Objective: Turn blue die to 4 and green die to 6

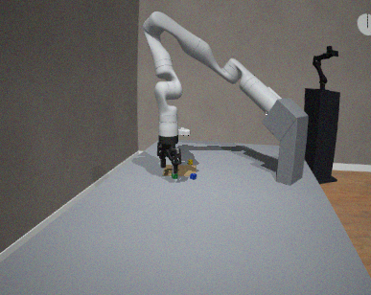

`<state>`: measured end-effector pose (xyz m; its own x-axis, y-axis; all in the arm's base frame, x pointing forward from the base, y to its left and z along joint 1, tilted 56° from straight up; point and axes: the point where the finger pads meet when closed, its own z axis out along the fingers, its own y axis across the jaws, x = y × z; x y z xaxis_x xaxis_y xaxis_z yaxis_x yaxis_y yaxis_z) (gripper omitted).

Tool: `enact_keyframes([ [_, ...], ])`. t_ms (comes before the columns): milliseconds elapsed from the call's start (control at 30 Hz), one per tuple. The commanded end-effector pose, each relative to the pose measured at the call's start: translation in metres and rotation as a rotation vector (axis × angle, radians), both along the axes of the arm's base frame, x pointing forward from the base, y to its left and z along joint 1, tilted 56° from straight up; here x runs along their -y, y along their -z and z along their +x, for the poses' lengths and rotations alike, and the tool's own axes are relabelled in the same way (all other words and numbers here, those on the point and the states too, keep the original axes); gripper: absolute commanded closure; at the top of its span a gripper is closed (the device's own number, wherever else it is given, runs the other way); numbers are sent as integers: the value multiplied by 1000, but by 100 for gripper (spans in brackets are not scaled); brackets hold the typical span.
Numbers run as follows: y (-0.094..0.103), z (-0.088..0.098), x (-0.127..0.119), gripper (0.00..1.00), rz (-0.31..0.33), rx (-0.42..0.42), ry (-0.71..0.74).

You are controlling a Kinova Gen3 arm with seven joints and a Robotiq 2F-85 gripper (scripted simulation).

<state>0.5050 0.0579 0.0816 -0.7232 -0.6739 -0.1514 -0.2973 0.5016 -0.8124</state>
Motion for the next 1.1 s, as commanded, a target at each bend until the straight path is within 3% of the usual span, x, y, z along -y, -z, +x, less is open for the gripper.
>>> enact_keyframes([
  [0,-5,7,-3,0,10,7,1],
  [333,-15,19,-8,0,10,7,1],
  [1067,-17,21,-8,0,10,7,1],
])
